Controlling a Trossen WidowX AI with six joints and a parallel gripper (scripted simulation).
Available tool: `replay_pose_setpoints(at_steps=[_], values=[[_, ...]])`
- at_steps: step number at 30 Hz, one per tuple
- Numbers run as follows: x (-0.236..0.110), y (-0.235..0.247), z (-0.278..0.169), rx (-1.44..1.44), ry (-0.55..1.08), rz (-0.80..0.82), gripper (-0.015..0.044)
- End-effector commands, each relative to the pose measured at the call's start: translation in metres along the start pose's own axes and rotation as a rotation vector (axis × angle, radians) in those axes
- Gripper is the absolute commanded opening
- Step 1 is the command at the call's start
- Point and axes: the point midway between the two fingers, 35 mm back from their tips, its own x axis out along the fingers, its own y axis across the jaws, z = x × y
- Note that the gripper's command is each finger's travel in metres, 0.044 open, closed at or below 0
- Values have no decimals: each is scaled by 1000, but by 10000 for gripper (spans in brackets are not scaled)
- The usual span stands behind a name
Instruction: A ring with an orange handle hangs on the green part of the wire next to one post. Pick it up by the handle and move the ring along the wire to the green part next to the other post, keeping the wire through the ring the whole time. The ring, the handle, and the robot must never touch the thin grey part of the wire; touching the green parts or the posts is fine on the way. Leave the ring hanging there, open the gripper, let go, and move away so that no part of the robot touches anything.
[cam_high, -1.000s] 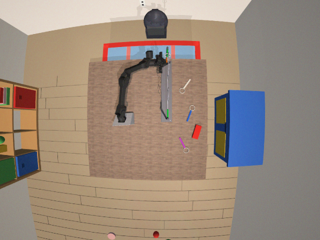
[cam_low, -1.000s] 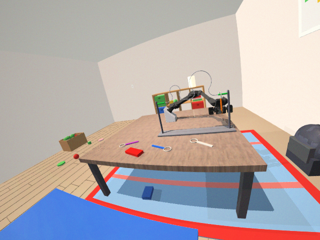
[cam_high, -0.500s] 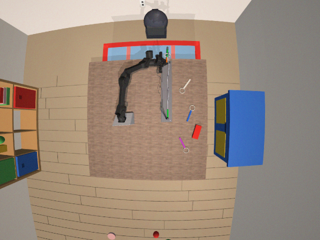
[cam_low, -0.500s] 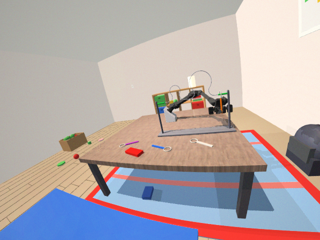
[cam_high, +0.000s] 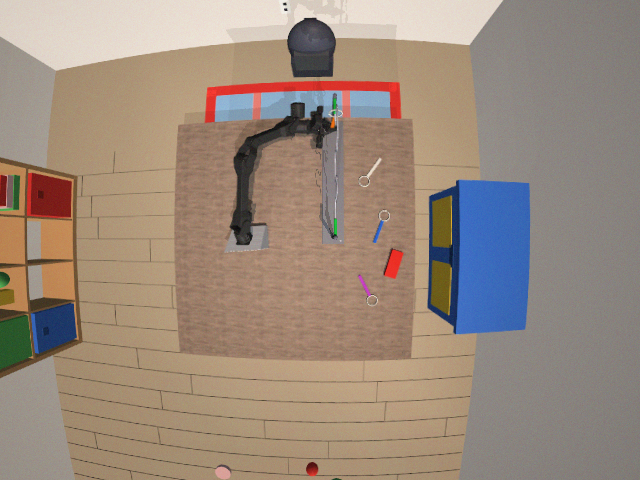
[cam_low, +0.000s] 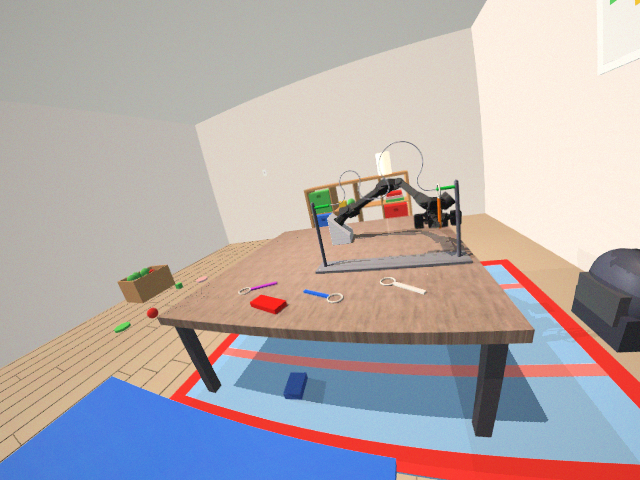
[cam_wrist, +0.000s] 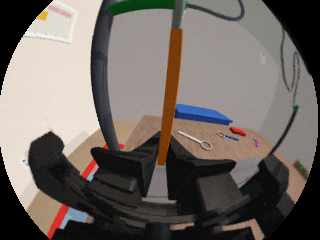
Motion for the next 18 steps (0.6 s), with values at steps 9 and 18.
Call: replay_pose_setpoints(at_steps=[9, 18], values=[[-29, -11, 9, 4, 205, 5, -150], [-48, -22, 14, -20, 361, -3, -150]])
